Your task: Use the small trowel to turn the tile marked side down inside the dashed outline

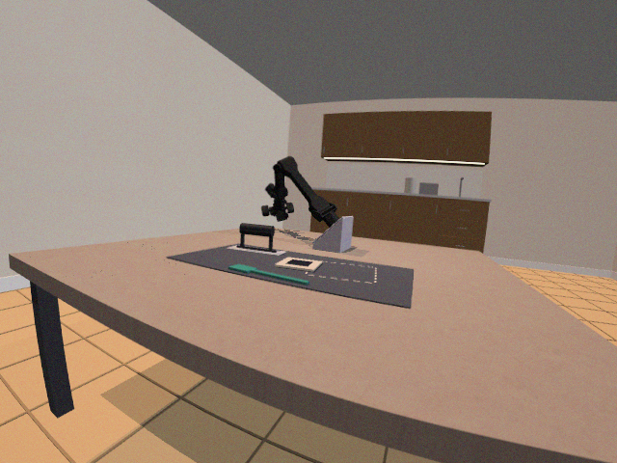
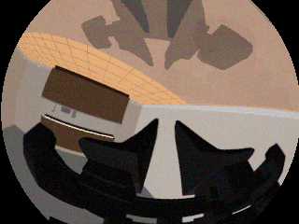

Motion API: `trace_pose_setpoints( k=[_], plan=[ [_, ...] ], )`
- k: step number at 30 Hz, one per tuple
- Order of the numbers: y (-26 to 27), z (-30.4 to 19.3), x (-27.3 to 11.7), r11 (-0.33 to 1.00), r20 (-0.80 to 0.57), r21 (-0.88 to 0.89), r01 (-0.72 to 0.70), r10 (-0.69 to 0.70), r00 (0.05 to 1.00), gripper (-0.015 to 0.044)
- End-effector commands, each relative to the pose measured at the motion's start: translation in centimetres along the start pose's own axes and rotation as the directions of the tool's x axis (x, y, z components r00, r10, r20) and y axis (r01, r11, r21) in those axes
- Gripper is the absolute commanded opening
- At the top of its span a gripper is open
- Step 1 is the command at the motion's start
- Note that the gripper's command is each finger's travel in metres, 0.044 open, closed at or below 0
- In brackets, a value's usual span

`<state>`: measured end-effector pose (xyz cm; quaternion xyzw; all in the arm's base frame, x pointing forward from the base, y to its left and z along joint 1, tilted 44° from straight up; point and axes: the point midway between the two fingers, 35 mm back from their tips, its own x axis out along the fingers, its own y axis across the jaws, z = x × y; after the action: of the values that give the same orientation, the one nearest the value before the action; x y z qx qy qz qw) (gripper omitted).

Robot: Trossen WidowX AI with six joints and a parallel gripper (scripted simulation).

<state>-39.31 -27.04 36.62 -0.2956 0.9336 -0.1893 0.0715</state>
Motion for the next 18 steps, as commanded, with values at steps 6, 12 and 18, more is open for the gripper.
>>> trace_pose_setpoints(
  k=[6,12,18],
  plan=[
    [0.00,0.00,0.00,1.000,0.000,0.000,0.000,0.000,1.000,0.0100],
    [0.00,0.00,0.00,1.000,0.000,0.000,0.000,0.000,1.000,0.0021],
    [0.00,0.00,0.00,1.000,0.000,0.000,0.000,0.000,1.000,0.0000]
  ],
)
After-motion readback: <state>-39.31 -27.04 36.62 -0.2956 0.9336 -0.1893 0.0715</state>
